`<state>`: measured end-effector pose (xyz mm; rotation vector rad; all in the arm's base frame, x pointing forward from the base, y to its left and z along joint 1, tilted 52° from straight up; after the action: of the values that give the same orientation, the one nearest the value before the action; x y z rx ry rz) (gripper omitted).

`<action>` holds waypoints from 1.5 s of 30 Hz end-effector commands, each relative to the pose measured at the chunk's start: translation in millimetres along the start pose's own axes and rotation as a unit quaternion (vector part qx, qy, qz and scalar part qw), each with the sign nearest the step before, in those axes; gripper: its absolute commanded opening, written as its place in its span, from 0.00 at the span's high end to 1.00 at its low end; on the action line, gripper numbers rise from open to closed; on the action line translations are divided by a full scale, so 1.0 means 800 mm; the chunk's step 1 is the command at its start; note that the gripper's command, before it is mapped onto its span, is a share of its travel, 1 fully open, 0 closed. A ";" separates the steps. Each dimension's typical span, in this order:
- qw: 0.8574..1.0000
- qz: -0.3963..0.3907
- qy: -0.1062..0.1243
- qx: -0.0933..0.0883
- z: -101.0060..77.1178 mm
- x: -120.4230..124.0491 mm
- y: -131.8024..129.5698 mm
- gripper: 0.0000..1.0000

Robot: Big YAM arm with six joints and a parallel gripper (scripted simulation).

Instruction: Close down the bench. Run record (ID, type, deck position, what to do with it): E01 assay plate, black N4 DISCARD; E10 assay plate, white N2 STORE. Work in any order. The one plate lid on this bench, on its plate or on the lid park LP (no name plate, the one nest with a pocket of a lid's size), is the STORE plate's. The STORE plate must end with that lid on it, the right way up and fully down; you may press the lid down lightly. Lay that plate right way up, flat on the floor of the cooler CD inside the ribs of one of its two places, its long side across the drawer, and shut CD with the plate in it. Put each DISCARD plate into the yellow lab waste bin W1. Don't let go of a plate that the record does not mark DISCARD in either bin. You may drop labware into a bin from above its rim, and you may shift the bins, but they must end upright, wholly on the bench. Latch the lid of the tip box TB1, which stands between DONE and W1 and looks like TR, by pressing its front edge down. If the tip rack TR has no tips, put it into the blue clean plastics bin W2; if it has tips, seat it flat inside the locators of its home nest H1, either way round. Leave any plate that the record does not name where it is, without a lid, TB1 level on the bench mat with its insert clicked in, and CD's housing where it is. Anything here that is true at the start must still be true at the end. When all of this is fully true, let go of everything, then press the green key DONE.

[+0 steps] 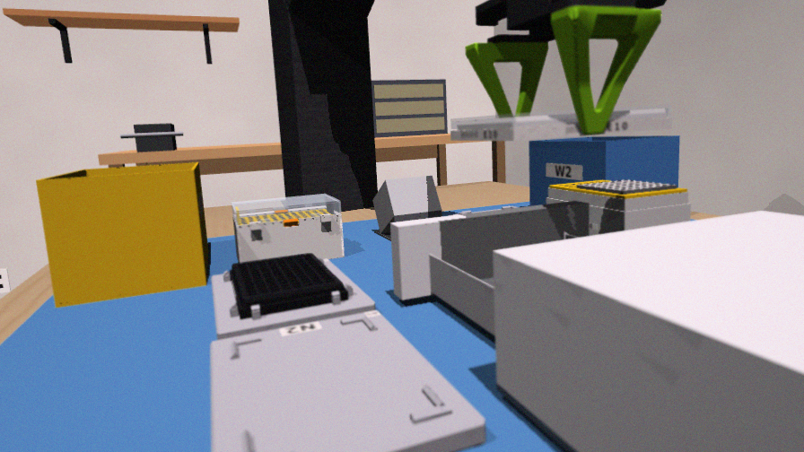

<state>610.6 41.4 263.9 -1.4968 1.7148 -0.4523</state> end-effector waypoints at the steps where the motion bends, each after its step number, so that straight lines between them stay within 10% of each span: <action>1: 1.000 -0.003 -0.004 0.015 -0.011 -0.004 -0.016 1.00; 16: 1.000 -0.005 -0.009 0.015 0.020 -0.011 -0.017 1.00; 19: 0.999 -0.005 -0.010 0.038 -0.006 -0.013 -0.038 1.00; 21: 1.000 0.001 -0.003 0.017 0.024 -0.001 -0.021 1.00; 33: 1.000 0.001 -0.005 0.016 0.046 -0.003 -0.018 1.00; 36: 0.999 -0.005 -0.012 0.036 0.020 -0.017 -0.038 1.00; 45: 1.000 0.002 -0.003 0.009 0.065 -0.001 -0.009 1.00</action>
<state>647.7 50.7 238.0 -1.4970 1.7091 -0.4569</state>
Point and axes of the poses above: the point where the finger pads meet when closed, its own z axis out along the fingers, its own y axis across the jaws, x = y × z, the point moved 5 cm from there along -z, back along the fingers, and after that the axes turned 12 degrees about z, right-handed, at the moved point
